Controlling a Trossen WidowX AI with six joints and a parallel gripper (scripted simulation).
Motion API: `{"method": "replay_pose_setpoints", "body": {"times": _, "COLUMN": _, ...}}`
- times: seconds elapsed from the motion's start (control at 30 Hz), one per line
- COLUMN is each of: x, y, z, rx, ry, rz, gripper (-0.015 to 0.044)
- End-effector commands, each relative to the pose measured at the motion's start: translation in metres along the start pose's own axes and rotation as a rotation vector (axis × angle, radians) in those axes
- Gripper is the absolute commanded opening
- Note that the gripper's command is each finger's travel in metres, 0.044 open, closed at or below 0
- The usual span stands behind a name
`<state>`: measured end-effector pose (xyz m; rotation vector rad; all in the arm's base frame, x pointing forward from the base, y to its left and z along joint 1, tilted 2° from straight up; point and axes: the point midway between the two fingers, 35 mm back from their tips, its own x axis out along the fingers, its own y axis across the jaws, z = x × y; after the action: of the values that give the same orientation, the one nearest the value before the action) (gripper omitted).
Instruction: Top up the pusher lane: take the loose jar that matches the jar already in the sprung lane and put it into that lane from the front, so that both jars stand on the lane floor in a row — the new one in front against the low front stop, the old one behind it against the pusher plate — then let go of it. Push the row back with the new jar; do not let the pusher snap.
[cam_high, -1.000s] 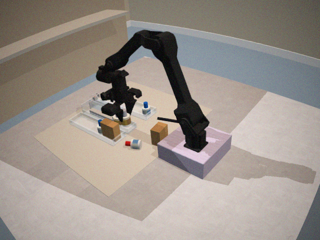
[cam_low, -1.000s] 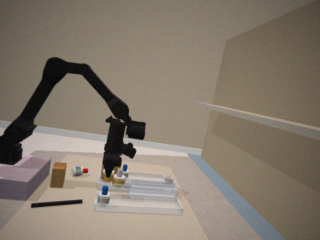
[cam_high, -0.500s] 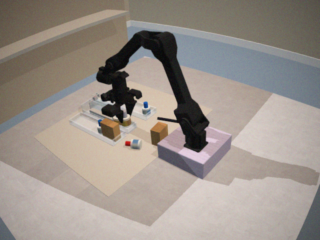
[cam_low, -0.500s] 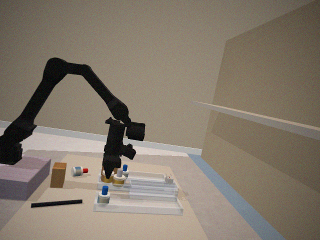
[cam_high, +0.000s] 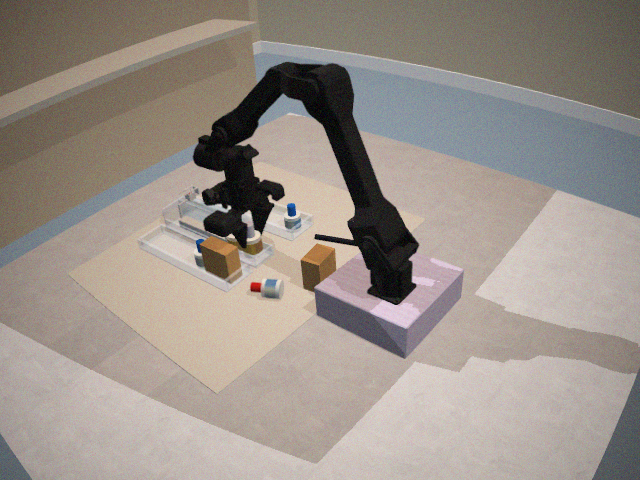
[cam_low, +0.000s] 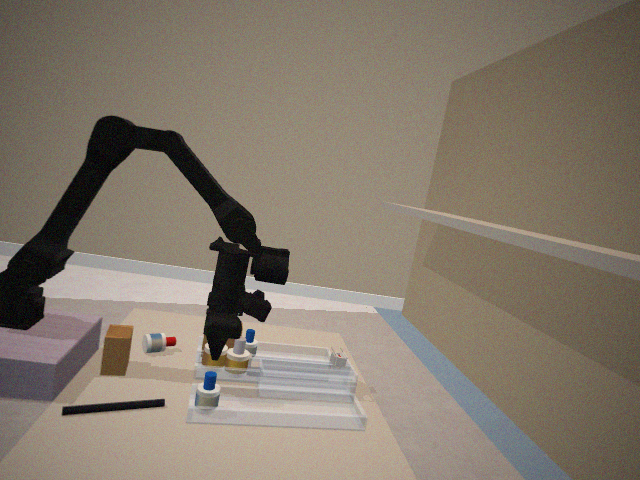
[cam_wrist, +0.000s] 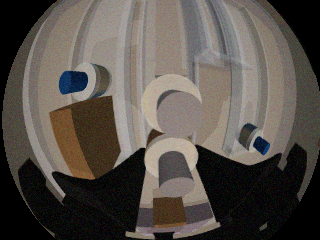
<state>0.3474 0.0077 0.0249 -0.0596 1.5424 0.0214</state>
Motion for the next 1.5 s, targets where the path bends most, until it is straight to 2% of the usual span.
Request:
{"method": "replay_pose_setpoints", "body": {"times": 0.0, "x": 0.0006, "y": -0.0006, "z": 0.0070, "rx": 0.003, "ry": -0.029, "rz": -0.003, "gripper": 0.0000}}
{"method": "replay_pose_setpoints", "body": {"times": 1.47, "x": 0.0067, "y": -0.0006, "z": 0.0014, "rx": 0.003, "ry": -0.029, "rz": -0.003, "gripper": 0.0000}}
